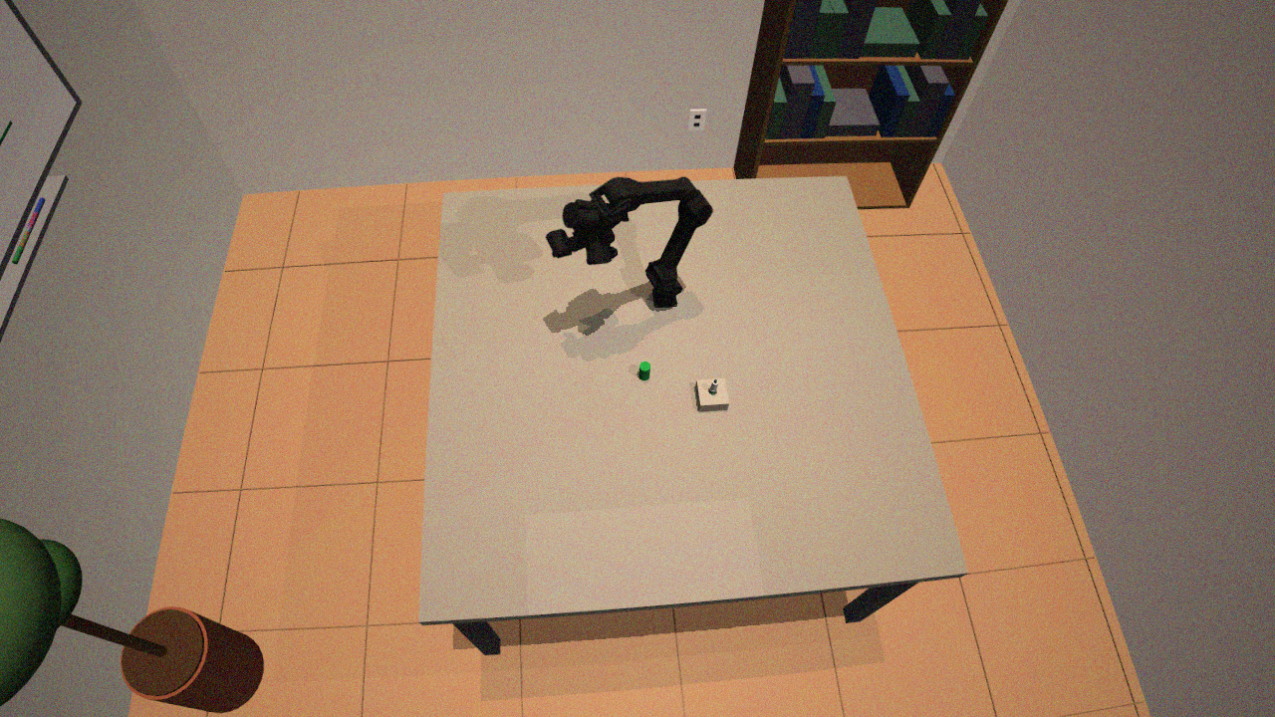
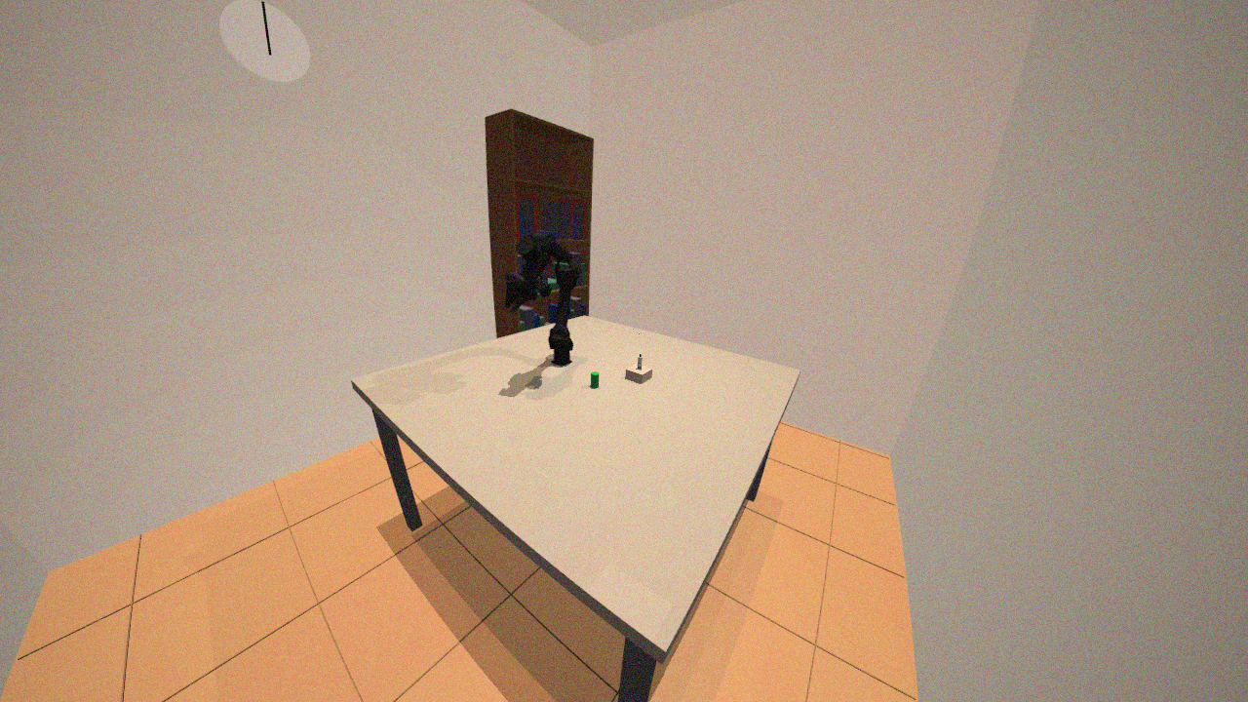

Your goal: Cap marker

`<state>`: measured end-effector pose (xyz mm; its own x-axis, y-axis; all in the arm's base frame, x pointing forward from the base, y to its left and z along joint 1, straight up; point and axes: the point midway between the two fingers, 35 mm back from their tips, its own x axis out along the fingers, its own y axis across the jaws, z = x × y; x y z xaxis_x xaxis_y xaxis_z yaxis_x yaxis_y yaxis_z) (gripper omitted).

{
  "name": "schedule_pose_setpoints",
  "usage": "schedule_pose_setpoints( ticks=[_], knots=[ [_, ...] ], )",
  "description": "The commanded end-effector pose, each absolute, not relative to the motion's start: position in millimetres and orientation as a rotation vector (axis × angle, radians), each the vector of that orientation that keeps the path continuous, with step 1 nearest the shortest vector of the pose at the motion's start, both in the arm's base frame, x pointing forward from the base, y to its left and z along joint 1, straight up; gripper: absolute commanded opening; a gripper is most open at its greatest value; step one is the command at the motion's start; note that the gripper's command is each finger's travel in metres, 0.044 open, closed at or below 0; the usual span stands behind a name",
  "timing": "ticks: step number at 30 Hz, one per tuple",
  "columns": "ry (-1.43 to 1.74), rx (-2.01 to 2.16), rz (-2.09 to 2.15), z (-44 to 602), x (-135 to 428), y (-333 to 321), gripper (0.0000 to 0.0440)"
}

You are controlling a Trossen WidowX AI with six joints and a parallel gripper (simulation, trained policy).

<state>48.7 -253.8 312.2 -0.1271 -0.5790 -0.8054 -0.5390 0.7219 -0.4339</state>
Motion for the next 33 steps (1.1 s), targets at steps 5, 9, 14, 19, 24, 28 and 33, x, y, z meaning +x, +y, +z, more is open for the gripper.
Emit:
schedule_pose_setpoints(
  ticks=[5, 9, 14, 19, 24, 28, 33],
  knots=[
    [1.746, -0.839, -0.015, 296.1, 69.0, -262.9, 0.031],
    [1.733, -0.82, -0.004, 289.4, 78.4, -265.8, 0.031],
    [1.718, -0.795, 0.008, 280.8, 90.1, -268.8, 0.031],
    [1.705, -0.768, 0.02, 272.1, 101.8, -271.0, 0.0311],
    [1.694, -0.741, 0.032, 263.3, 113.6, -272.4, 0.0311],
    [1.686, -0.719, 0.041, 256.2, 123.0, -273.0, 0.0311],
    [1.677, -0.69, 0.051, 247.3, 134.6, -273.1, 0.0312]
  ],
)
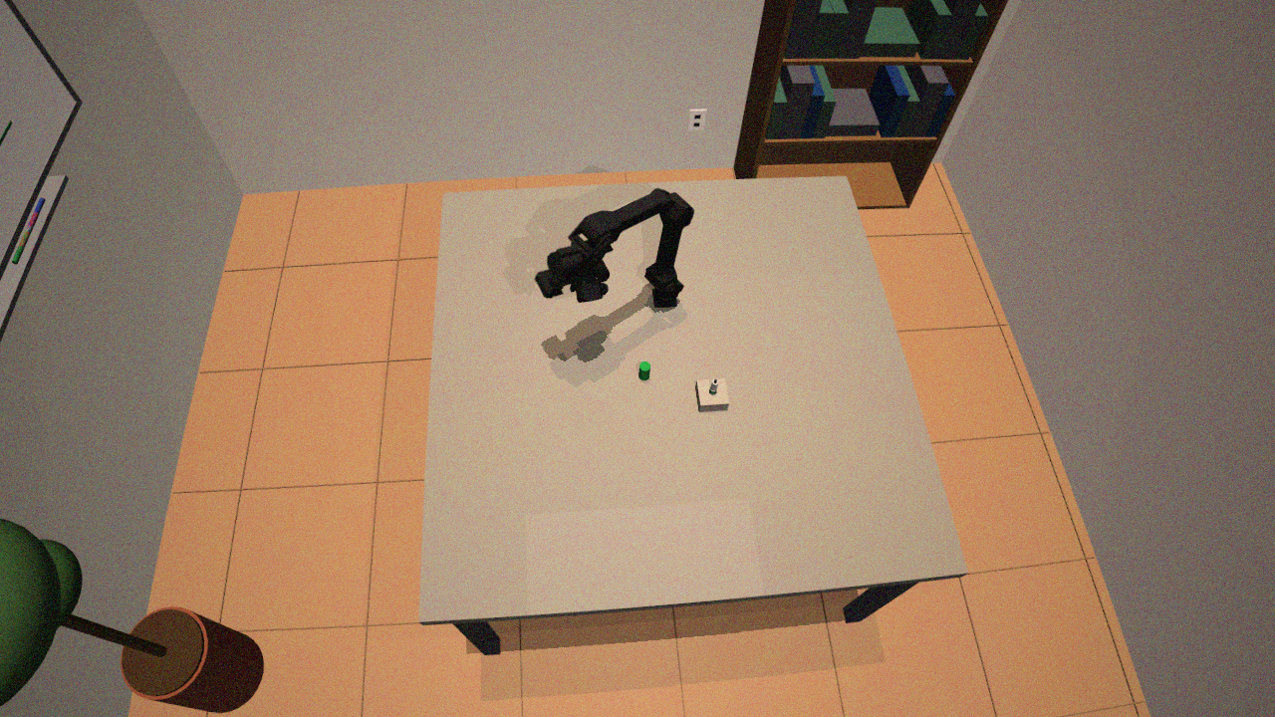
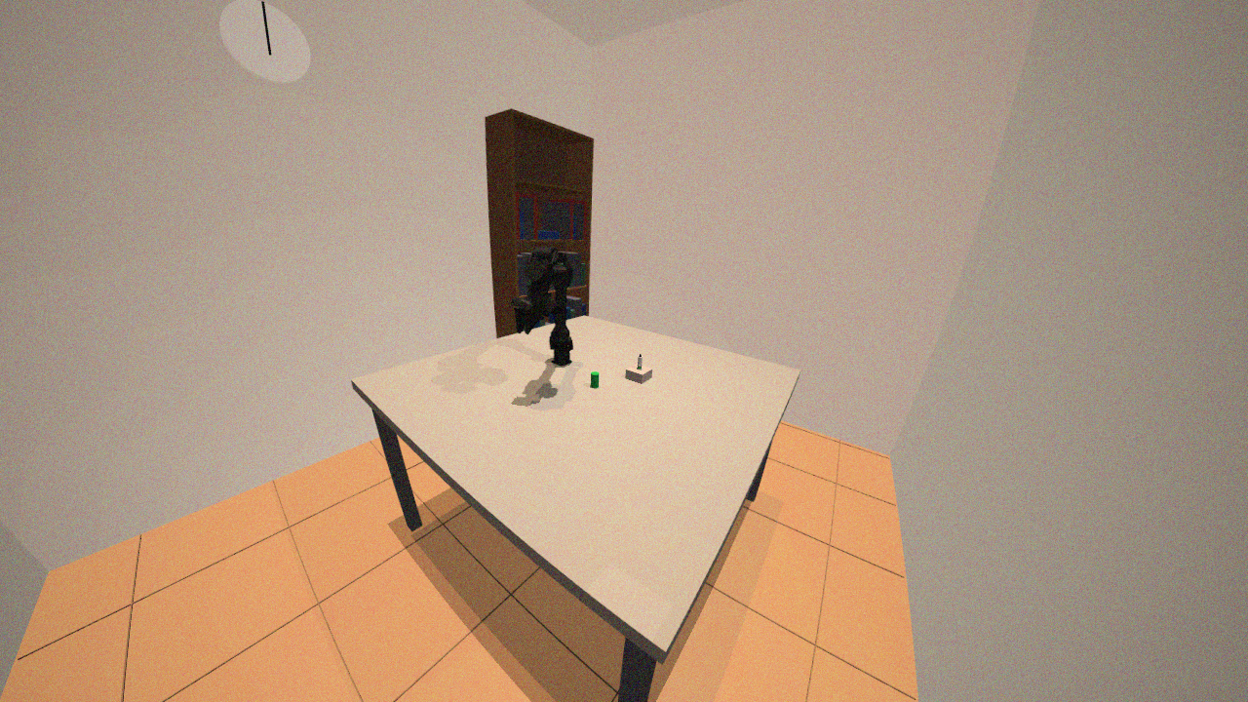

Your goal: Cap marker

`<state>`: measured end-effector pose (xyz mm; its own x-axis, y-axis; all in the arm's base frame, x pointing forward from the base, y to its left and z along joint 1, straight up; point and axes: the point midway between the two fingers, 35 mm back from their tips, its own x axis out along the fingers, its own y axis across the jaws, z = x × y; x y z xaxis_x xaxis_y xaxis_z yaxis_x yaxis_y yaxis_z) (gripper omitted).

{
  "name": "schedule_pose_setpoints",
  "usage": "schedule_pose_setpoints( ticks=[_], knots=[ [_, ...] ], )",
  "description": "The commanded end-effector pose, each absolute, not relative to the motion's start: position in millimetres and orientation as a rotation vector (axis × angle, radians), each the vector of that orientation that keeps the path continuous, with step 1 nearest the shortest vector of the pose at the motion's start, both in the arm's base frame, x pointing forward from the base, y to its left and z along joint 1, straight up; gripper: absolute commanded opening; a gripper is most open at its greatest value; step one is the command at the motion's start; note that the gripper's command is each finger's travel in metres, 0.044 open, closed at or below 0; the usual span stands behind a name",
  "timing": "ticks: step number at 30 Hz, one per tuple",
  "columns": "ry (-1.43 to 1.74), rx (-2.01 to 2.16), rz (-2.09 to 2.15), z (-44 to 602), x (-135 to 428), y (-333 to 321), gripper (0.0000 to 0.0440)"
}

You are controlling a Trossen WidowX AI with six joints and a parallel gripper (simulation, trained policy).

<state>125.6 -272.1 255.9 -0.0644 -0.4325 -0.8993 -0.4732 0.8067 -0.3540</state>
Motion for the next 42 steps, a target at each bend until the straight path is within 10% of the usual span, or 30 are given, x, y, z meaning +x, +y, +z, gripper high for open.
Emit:
schedule_pose_setpoints(
  ticks=[1, 42],
  knots=[
    [1.675, -0.684, 0.053, 245.6, 136.9, -273.1, 0.0312],
    [1.649, -0.435, 0.148, 171.5, 223.1, -245.2, 0.0311]
  ],
)
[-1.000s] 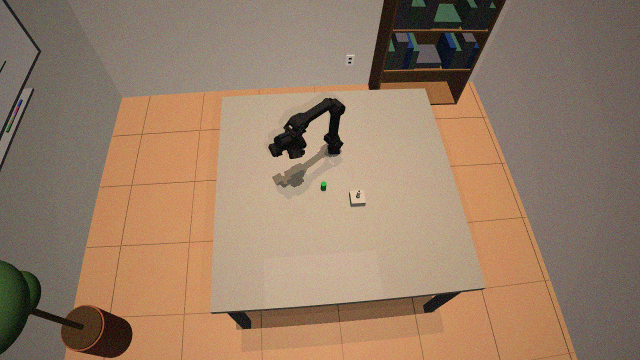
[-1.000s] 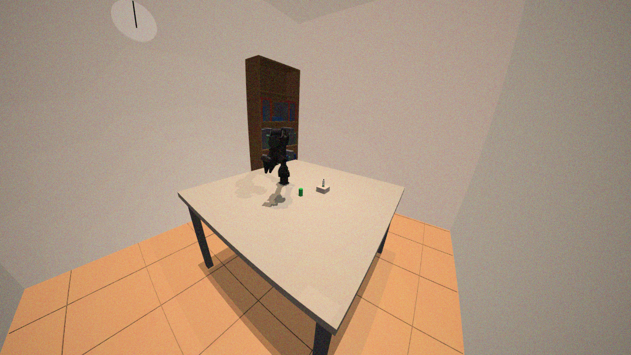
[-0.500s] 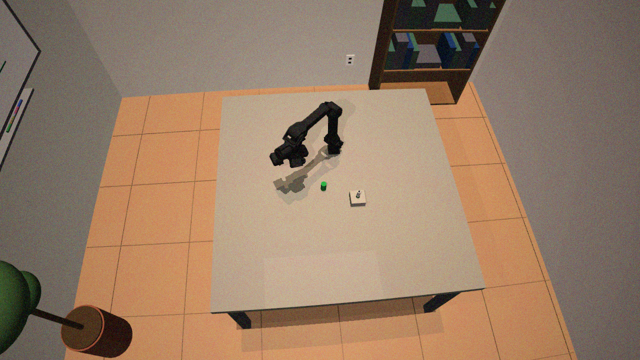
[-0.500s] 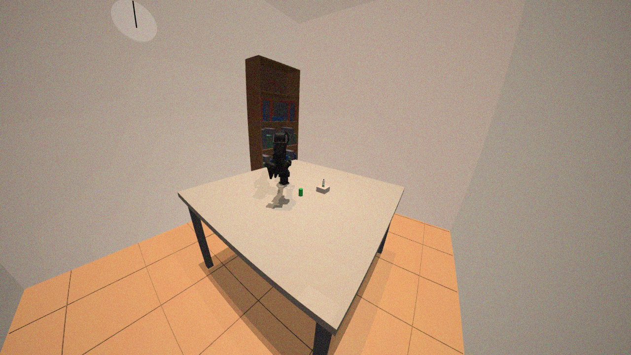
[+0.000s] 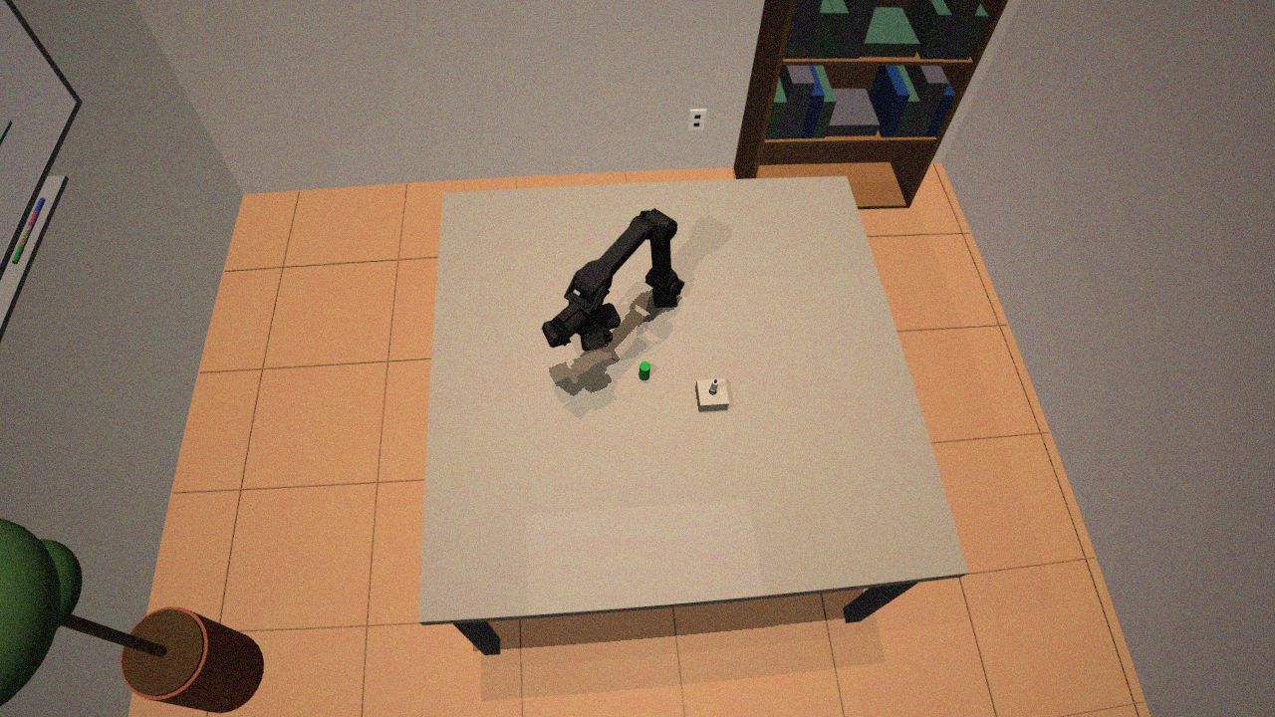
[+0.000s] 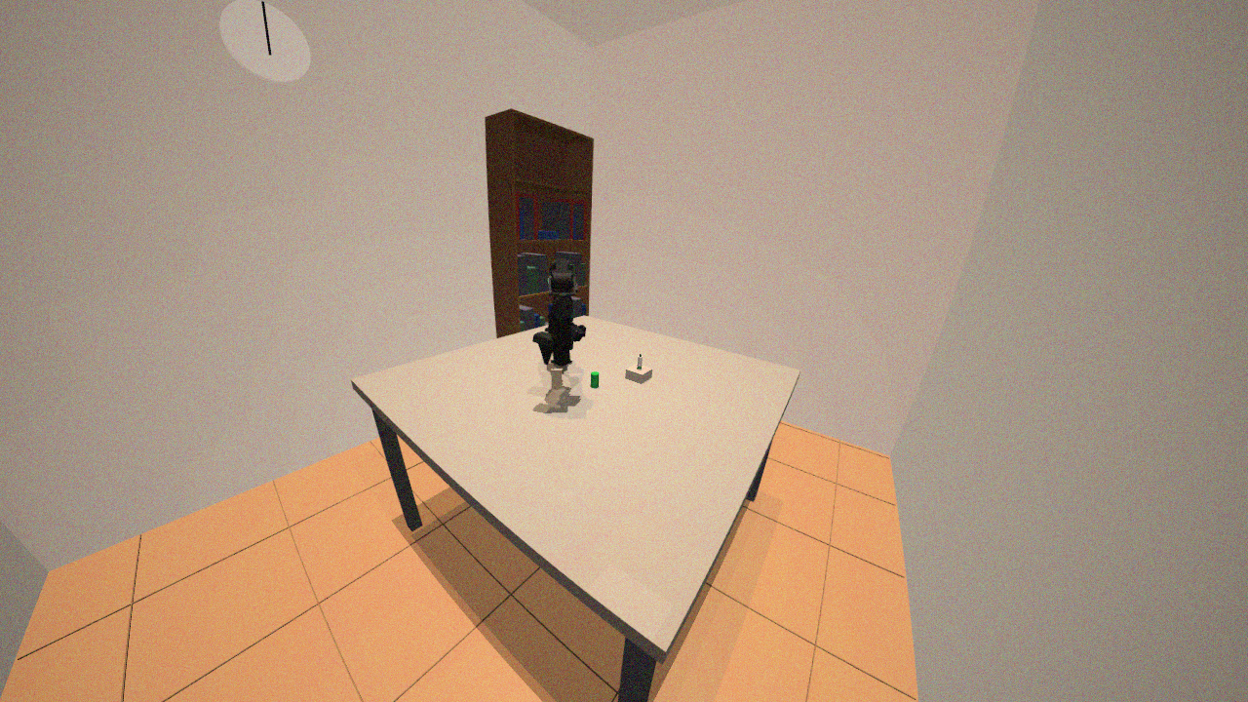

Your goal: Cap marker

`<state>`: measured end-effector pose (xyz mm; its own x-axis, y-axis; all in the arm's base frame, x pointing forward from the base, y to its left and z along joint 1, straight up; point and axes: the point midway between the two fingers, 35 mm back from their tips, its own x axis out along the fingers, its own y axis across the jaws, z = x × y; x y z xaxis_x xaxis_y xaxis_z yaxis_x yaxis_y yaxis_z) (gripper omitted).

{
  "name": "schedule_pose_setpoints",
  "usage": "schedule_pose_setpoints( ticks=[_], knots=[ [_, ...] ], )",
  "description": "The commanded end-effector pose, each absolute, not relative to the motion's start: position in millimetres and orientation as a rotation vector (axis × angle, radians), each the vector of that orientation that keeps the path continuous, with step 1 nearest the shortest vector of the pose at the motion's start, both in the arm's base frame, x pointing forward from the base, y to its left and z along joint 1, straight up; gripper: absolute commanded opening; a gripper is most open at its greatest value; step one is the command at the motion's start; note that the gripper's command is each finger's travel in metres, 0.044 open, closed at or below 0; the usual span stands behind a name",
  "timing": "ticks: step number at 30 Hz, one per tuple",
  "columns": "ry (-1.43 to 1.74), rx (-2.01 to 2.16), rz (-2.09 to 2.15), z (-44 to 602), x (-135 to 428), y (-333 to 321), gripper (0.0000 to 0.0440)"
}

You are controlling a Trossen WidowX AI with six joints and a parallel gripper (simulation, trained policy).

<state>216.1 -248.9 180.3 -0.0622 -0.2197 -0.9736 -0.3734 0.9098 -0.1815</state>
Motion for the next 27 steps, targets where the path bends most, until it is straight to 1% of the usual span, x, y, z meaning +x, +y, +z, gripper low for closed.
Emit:
schedule_pose_setpoints(
  ticks=[1, 27],
  knots=[
    [1.649, -0.429, 0.151, 169.7, 224.9, -243.8, 0.0311],
    [1.669, -0.284, 0.295, 130.9, 253.5, -190.6, 0.0302]
  ],
)
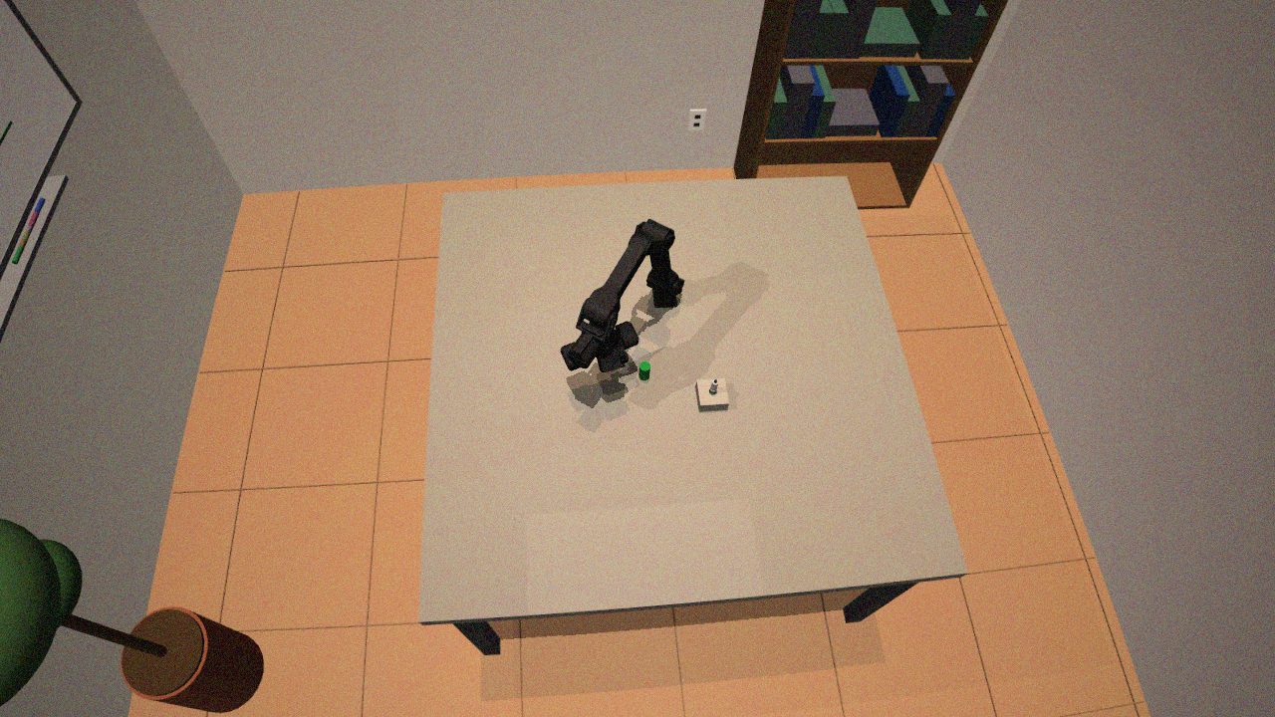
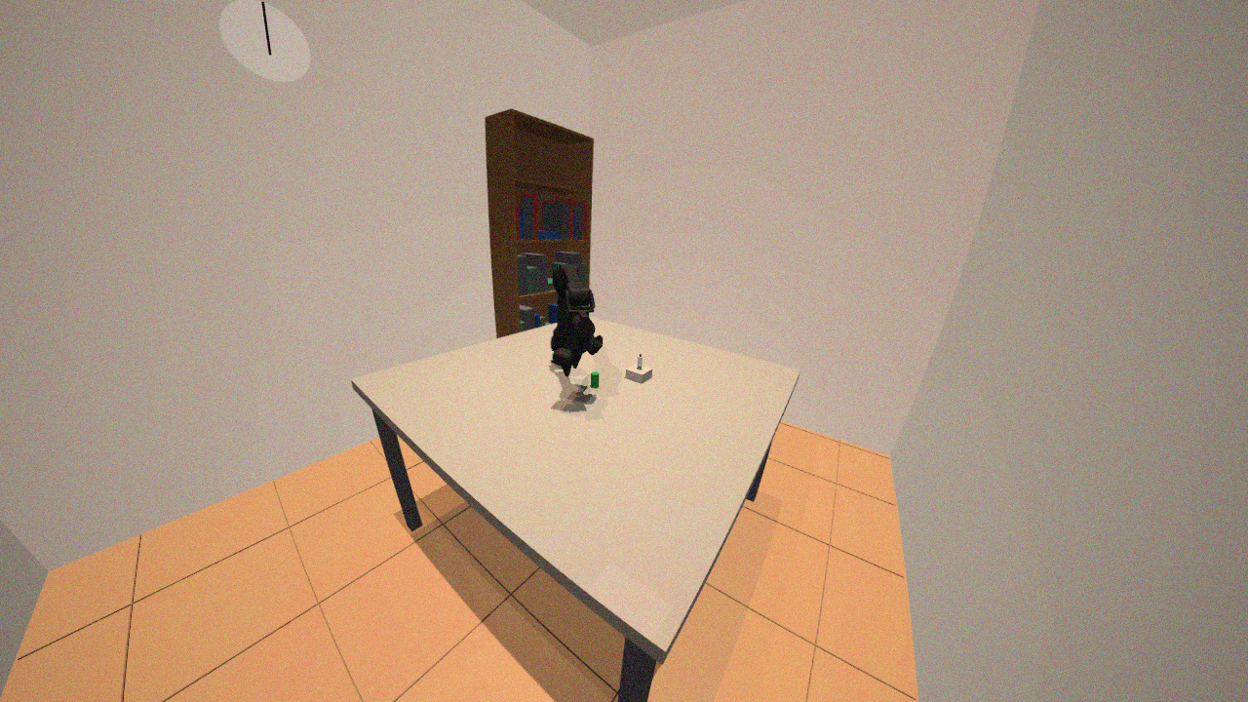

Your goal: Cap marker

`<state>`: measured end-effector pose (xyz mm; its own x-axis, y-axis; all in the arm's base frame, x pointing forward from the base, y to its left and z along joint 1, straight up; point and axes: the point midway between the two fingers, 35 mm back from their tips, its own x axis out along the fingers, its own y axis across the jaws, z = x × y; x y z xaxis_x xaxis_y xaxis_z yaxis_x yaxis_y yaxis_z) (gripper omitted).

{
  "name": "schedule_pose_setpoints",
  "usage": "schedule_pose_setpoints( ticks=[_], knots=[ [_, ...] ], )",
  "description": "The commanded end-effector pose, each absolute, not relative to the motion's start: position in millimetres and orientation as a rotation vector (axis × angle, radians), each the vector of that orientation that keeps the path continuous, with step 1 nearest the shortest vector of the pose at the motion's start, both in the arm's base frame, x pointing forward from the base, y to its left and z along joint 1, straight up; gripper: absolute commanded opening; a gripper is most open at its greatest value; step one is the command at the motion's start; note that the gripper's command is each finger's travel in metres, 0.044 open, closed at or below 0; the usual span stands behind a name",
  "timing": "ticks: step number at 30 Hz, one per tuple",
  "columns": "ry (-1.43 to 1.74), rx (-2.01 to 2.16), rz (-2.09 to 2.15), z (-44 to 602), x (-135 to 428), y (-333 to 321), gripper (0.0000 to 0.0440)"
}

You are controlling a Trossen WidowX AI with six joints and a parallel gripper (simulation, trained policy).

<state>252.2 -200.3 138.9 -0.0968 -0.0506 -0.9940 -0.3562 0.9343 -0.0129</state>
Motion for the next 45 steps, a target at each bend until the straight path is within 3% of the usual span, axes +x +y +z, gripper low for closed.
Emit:
schedule_pose_setpoints(
  ticks=[1, 45],
  knots=[
    [1.67, -0.279, 0.303, 129.8, 254.0, -187.8, 0.0301],
    [1.689, -0.377, 0.682, 70.2, 256.6, -87.9, 0.0228]
  ],
)
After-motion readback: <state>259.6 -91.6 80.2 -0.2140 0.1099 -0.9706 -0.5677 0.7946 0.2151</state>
